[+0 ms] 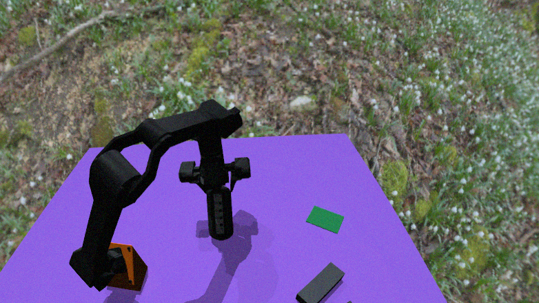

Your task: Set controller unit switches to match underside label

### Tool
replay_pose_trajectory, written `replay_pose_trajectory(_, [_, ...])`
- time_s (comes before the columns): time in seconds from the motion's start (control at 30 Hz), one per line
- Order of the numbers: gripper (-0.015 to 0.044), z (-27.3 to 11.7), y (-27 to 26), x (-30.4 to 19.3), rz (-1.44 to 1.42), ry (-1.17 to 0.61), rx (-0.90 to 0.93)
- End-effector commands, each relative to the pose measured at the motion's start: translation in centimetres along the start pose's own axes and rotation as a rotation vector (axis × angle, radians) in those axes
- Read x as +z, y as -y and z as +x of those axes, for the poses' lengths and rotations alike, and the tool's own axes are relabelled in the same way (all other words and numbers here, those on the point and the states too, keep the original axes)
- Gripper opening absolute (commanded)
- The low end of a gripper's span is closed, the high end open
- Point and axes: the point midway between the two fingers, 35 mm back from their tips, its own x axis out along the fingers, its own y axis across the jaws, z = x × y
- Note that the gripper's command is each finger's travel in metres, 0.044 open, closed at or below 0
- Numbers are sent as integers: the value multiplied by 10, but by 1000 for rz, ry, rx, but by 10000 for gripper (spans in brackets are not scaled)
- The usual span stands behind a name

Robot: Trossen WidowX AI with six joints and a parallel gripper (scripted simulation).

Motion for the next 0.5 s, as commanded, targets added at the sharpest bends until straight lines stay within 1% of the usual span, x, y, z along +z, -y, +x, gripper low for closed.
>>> replay_pose_trajectory(0.0, [338,8,1,-2,3,12,-15])
replay_pose_trajectory(0.47, [338,16,1,-9,3,11,-14])
